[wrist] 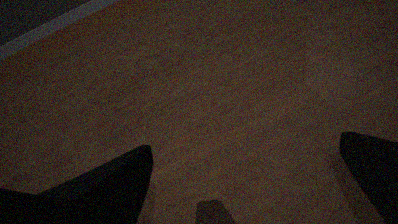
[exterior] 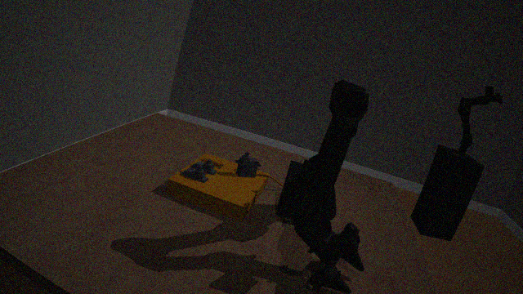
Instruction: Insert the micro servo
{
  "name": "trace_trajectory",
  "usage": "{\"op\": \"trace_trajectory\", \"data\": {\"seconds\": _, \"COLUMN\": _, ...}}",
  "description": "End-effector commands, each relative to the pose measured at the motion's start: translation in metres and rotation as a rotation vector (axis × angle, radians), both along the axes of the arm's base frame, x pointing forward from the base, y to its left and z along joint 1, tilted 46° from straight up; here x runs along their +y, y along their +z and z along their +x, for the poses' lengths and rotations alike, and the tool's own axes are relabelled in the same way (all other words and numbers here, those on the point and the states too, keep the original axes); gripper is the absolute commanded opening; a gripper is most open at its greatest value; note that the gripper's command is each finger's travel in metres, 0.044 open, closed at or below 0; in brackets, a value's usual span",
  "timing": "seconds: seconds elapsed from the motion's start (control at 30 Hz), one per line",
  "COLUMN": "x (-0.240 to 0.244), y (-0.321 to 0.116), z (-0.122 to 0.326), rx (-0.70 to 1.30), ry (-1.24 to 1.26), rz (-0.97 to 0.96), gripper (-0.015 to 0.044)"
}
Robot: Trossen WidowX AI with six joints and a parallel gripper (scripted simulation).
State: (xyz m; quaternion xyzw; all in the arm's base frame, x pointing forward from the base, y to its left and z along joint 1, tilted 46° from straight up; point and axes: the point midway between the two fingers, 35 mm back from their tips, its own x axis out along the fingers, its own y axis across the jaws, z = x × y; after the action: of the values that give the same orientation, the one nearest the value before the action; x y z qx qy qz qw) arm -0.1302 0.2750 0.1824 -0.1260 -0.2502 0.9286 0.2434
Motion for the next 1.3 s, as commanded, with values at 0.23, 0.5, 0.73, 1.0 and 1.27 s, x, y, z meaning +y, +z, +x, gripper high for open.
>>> {"op": "trace_trajectory", "data": {"seconds": 0.23, "x": 0.023, "y": 0.021, "z": 0.040, "rx": 0.016, "ry": -0.171, "rz": 0.012, "gripper": 0.0440}}
{"op": "trace_trajectory", "data": {"seconds": 0.5, "x": 0.032, "y": 0.029, "z": 0.070, "rx": 0.028, "ry": -0.287, "rz": -0.001, "gripper": 0.0440}}
{"op": "trace_trajectory", "data": {"seconds": 0.73, "x": 0.040, "y": 0.031, "z": 0.101, "rx": 0.042, "ry": -0.404, "rz": -0.031, "gripper": 0.0440}}
{"op": "trace_trajectory", "data": {"seconds": 1.0, "x": 0.046, "y": 0.040, "z": 0.139, "rx": 0.068, "ry": -0.545, "rz": -0.052, "gripper": 0.0440}}
{"op": "trace_trajectory", "data": {"seconds": 1.27, "x": 0.048, "y": 0.041, "z": 0.165, "rx": 0.099, "ry": -0.642, "rz": -0.092, "gripper": 0.0440}}
